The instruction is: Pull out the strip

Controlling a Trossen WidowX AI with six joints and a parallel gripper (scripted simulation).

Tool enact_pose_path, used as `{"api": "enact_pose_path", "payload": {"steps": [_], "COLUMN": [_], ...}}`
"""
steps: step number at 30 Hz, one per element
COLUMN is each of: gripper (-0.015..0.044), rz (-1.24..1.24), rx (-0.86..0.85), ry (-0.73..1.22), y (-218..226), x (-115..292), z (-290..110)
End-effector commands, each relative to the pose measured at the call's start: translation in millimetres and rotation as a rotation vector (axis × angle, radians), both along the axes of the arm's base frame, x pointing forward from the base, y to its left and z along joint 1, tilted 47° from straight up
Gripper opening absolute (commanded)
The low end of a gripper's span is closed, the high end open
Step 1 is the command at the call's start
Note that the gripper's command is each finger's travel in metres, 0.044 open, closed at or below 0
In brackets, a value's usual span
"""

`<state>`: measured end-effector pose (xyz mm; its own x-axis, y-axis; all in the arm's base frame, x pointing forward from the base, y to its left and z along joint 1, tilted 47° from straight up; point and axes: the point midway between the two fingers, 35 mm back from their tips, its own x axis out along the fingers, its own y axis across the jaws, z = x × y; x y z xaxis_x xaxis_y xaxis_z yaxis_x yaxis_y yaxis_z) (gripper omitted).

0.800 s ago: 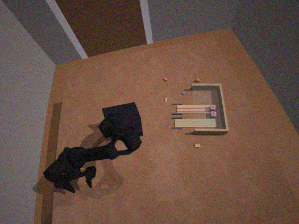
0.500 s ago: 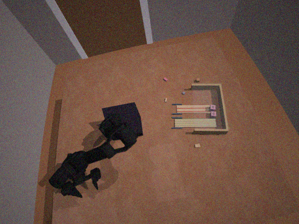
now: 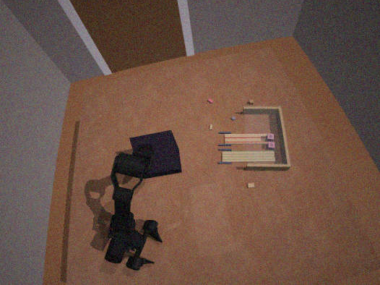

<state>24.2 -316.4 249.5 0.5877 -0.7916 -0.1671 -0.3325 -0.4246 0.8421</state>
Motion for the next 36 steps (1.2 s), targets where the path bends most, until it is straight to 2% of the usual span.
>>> {"api": "enact_pose_path", "payload": {"steps": [1,6,11,21,29,36], "gripper": [0.04,0.04,0.04,0.04,0.04,0.04], "rz": [0.117,0.288,0.47,0.758,0.959,1.091], "rx": [-0.093,-0.239,-0.412,-0.725,-1.069,-1.462], "ry": [0.154,0.354,0.516,0.861,1.166,1.412], "y": [-5.3,-0.2,24.5,98.9,186.2,273.4], "x": [44.3,109.1,171.3,276.2,327.5,341.3], "z": [-4.3,-13.1,-25.5,-80.9,-129.1,-164.2]}}
